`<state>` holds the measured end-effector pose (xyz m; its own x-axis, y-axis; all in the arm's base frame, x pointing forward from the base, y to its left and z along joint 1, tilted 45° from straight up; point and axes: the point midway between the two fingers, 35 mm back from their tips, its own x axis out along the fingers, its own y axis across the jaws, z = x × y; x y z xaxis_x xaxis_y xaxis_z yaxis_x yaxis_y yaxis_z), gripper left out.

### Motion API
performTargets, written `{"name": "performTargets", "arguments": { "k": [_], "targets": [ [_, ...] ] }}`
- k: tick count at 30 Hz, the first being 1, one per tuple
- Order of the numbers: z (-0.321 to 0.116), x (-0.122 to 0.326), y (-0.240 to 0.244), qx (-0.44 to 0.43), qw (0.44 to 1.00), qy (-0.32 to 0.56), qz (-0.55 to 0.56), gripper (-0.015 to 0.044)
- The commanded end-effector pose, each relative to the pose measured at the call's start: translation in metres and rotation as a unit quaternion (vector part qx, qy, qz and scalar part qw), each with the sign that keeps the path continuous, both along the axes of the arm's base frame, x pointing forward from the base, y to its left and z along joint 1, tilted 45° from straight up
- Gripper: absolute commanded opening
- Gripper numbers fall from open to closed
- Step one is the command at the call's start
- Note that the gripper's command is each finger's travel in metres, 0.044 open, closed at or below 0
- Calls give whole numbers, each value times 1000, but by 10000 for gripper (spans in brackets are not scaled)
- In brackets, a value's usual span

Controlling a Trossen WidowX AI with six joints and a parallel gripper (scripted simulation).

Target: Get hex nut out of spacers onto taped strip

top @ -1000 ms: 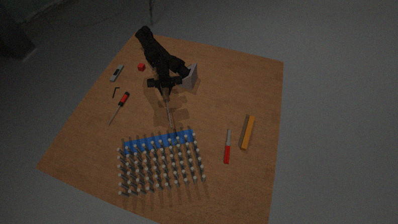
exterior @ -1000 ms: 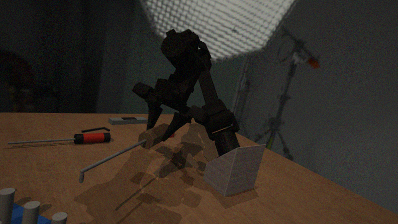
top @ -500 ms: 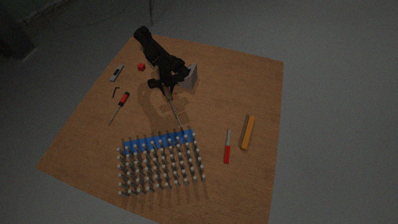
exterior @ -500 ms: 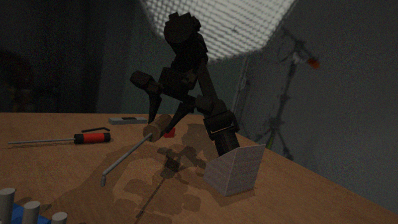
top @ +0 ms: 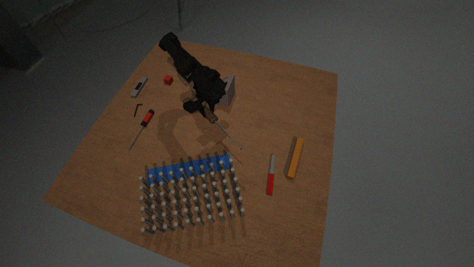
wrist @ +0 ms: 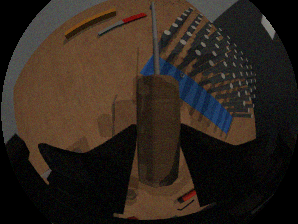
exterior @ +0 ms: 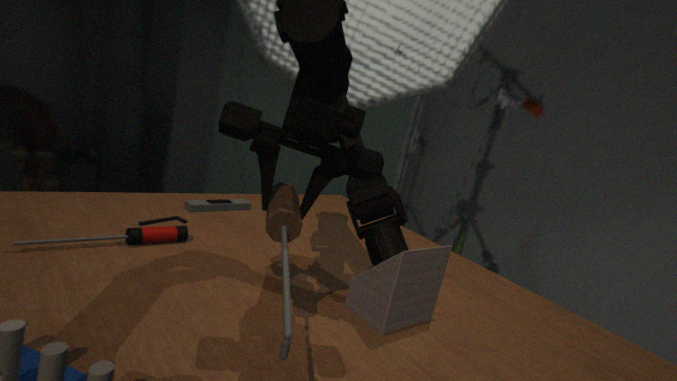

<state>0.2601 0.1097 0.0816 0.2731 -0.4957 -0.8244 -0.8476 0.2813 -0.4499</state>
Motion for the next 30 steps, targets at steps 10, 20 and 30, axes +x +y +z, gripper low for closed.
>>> {"name": "performTargets", "arguments": {
  "k": [10, 20, 30],
  "targets": [
    [-24, 15, 54, 0, 989, 105, 102, 0],
    [-50, 20, 92, 0, 967, 183, 178, 0],
    [-81, 20, 128, 3, 933, 258, 252, 0]
  ]
}}
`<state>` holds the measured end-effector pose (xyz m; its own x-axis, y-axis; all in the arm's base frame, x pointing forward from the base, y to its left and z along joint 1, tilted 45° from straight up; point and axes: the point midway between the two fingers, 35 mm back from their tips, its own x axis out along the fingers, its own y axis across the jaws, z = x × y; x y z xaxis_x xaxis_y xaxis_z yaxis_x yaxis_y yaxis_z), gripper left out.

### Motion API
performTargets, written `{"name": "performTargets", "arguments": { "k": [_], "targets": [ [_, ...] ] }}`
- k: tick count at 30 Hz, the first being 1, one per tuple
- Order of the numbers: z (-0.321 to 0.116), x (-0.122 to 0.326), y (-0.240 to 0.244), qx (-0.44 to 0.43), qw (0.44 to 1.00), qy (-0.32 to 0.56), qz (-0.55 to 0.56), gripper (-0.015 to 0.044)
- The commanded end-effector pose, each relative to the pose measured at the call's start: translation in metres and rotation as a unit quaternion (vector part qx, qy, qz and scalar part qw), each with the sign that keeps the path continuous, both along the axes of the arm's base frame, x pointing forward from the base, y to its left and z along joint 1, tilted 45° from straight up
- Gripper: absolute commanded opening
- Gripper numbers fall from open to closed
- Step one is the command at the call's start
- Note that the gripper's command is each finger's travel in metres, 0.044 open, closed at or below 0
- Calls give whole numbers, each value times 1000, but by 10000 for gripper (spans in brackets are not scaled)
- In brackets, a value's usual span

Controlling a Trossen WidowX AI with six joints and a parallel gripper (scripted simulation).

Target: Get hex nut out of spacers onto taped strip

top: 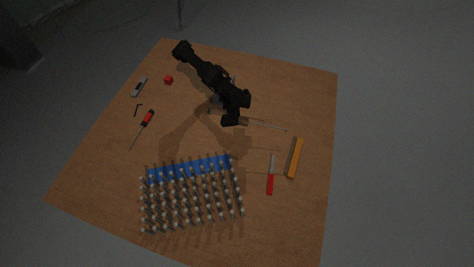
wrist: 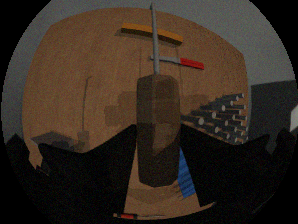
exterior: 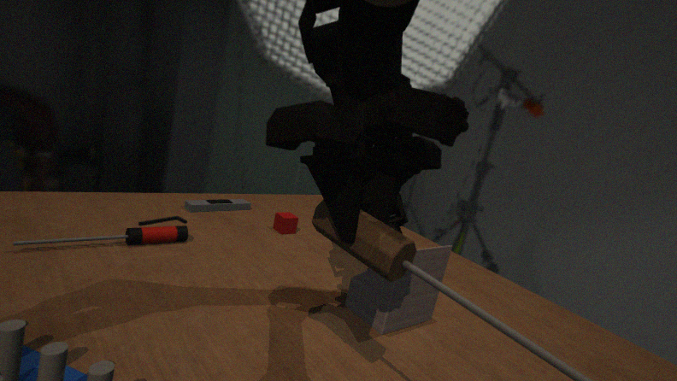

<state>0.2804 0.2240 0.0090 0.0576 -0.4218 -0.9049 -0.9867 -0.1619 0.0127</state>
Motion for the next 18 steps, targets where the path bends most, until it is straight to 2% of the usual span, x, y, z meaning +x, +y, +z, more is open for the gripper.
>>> {"name": "performTargets", "arguments": {
  "k": [1, 18],
  "targets": [
    [-11, -1, 17, 8, 999, 30, 32, 0],
    [-74, -16, 69, 24, 974, 160, 157, 0]
  ]
}}
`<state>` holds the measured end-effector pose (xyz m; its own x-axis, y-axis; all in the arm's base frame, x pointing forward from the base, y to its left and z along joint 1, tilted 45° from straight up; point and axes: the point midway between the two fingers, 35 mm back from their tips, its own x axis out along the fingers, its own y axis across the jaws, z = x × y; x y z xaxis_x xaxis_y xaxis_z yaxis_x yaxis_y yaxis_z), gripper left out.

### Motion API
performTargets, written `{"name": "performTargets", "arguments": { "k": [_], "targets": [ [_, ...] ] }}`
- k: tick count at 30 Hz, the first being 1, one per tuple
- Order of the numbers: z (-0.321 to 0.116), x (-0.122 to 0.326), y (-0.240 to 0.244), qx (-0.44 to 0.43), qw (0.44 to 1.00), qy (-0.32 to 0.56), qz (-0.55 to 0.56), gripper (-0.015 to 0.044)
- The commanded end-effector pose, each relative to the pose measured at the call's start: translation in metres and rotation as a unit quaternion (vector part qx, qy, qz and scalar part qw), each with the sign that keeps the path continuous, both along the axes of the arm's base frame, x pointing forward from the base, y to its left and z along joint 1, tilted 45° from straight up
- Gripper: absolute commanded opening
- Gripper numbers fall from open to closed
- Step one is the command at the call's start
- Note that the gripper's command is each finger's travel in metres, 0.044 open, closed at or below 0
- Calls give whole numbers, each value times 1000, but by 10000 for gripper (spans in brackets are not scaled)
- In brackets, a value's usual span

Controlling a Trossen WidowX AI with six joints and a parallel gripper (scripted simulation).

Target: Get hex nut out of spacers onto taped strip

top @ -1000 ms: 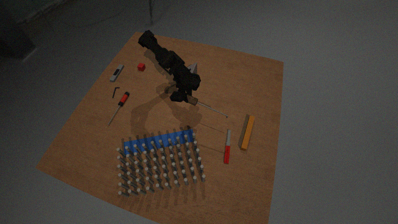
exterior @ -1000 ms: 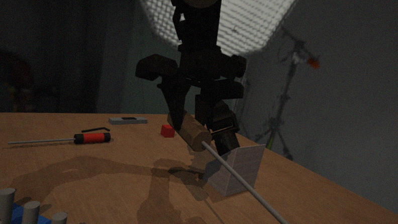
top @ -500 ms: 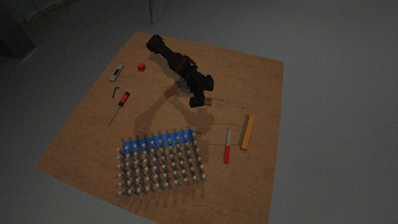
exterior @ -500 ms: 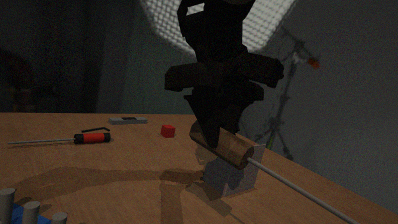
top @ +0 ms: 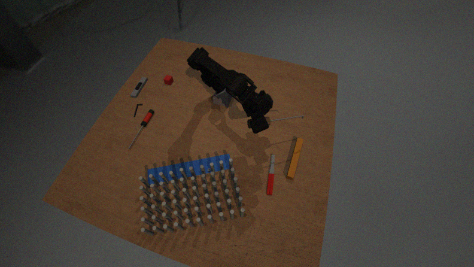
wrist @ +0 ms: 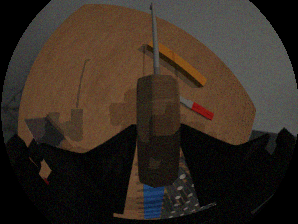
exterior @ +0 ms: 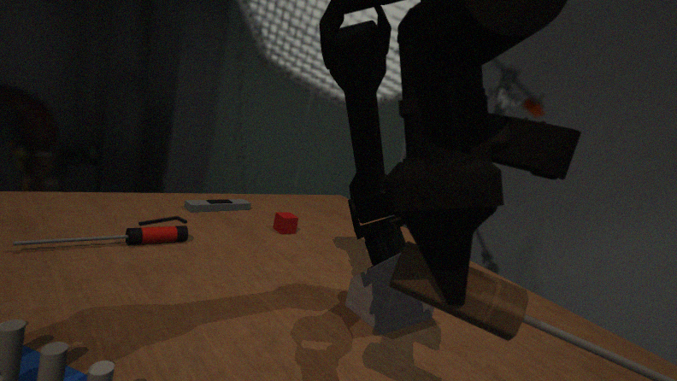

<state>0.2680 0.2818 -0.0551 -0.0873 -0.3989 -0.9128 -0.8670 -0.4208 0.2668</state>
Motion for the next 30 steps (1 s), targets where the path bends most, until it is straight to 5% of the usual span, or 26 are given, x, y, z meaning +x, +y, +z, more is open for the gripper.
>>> {"name": "performTargets", "arguments": {
  "k": [1, 21, 30],
  "targets": [
    [-14, -5, 14, 11, 999, 30, 29, 0],
    [-95, -45, 54, 44, 969, 176, 166, 0],
    [-99, -46, 54, 46, 967, 181, 170, 0]
  ]
}}
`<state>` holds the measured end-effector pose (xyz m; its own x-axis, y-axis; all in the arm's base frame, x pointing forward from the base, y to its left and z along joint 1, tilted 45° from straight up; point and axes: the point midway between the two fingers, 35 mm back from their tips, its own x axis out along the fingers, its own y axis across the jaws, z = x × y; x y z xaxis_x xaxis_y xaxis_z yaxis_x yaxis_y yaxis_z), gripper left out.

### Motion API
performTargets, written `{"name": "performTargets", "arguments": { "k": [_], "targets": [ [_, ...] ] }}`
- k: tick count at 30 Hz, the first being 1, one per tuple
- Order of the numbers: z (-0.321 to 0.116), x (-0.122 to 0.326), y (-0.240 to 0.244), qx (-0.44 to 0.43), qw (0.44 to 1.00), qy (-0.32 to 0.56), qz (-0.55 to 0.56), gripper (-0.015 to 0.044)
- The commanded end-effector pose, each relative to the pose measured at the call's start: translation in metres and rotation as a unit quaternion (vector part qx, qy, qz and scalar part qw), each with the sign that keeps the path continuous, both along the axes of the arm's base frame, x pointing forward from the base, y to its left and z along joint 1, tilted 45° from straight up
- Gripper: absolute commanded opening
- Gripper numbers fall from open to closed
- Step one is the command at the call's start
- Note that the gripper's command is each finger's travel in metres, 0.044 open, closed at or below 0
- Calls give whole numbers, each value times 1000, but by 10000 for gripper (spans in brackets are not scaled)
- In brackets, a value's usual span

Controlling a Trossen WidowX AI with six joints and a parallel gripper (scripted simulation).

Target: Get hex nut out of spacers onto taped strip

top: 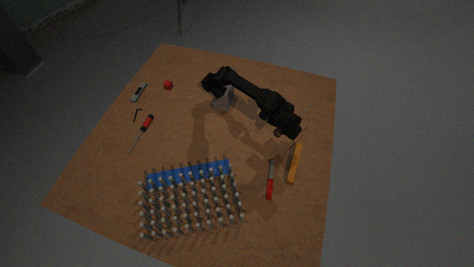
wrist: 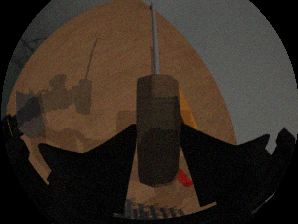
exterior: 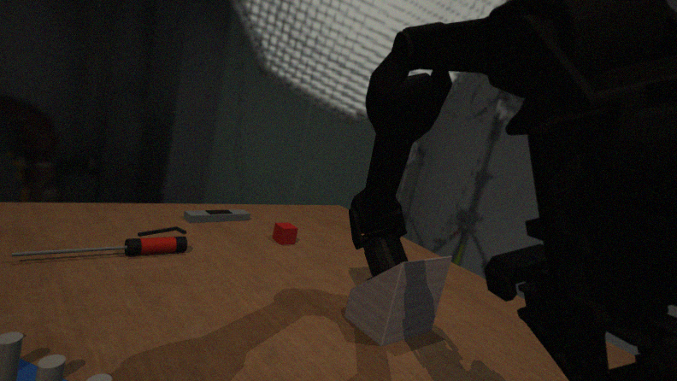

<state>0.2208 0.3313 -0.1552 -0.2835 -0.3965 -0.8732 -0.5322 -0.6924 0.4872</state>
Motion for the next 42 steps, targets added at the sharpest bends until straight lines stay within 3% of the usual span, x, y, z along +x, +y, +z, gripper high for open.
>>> {"name": "performTargets", "arguments": {
  "k": [1, 42],
  "targets": [
    [0, 1, 4, 10, 1000, 1, 0, 0],
    [-29, 7, -17, 10, 1000, 1, 0, 0]
  ]
}}
